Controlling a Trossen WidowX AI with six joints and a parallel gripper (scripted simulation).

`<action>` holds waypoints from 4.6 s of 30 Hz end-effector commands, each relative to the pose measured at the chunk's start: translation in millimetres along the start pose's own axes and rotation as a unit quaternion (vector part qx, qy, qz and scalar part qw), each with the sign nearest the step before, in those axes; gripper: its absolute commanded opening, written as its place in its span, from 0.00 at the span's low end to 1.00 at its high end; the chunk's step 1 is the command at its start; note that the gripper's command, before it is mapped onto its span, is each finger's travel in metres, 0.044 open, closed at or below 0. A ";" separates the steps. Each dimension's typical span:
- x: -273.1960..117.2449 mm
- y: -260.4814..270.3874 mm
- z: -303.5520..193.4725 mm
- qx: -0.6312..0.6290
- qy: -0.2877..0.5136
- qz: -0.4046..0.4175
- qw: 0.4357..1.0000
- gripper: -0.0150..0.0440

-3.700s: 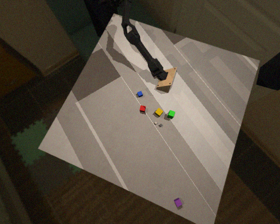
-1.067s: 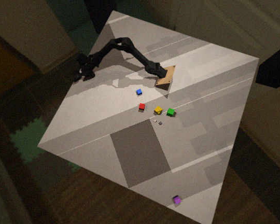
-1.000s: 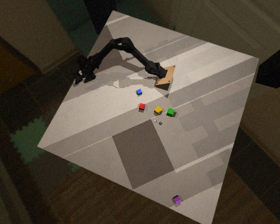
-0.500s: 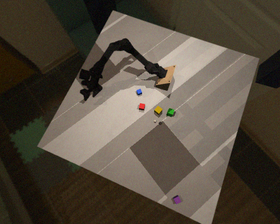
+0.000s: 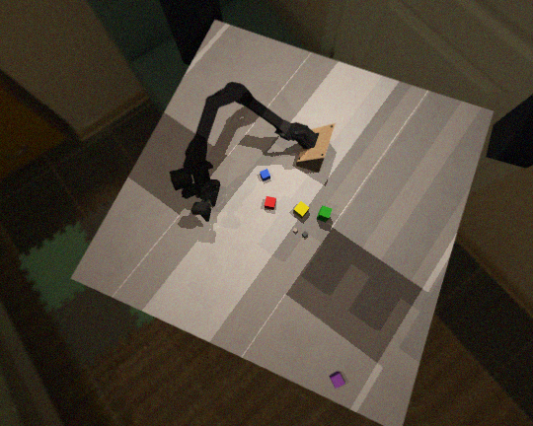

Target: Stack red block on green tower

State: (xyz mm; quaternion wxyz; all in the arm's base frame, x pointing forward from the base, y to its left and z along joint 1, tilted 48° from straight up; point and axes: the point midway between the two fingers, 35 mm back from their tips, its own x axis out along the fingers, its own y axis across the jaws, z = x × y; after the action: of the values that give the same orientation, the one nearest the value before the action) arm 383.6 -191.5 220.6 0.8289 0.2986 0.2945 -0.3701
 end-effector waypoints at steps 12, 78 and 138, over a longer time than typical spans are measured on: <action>-0.9 13.6 -147.9 -0.263 0.142 -0.130 0.945 1.00; 13.5 -57.2 -232.6 -0.634 0.161 -0.258 0.711 1.00; -53.0 -10.2 -241.2 -0.634 0.162 -0.257 0.711 0.25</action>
State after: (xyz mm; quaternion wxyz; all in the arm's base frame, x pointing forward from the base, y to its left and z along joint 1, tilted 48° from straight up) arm 281.0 -12.7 89.7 0.6335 -0.3311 0.6562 -0.2419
